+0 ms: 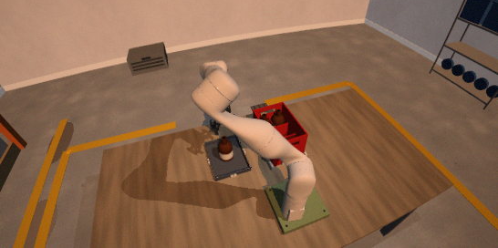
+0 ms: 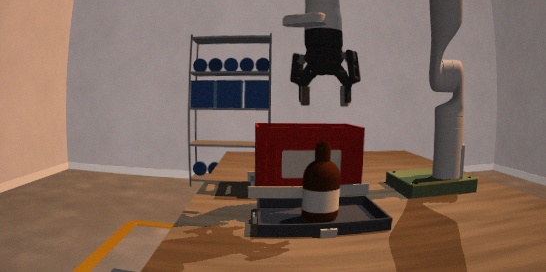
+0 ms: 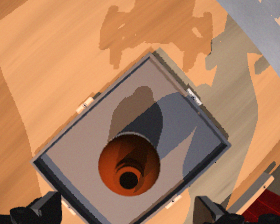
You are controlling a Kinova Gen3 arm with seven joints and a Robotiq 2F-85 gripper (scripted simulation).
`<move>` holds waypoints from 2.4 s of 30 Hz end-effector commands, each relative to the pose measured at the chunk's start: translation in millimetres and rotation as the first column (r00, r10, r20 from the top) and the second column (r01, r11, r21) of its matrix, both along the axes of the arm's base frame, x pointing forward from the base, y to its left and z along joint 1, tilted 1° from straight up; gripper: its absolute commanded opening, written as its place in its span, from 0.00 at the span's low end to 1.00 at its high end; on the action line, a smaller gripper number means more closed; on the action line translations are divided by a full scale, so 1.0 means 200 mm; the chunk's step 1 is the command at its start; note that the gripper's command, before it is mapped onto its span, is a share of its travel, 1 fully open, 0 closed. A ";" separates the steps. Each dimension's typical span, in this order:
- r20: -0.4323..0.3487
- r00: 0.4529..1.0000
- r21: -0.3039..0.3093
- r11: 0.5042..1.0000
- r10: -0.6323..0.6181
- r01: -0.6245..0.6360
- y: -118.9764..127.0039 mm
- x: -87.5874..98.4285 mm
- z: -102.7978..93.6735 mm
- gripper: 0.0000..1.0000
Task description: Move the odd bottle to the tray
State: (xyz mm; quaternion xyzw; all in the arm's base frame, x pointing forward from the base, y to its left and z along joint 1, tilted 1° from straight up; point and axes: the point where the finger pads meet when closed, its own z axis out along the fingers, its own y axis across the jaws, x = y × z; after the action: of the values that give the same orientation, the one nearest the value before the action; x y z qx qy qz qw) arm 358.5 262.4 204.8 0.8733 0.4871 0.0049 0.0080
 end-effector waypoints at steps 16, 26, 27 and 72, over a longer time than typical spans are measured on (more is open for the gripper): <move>0.004 1.000 0.006 1.000 0.003 -0.003 0.01 0.00 0.04 0.00; 0.004 1.000 0.006 1.000 0.003 -0.003 0.01 0.00 0.04 0.00; 0.004 1.000 0.006 1.000 0.003 -0.003 0.01 0.00 0.04 0.00; 0.004 1.000 0.006 1.000 0.003 -0.003 0.01 0.00 0.04 0.00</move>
State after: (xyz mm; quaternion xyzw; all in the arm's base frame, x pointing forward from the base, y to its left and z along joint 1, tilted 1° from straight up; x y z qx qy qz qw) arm 358.6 264.1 213.0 0.8725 0.4885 0.0071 0.0066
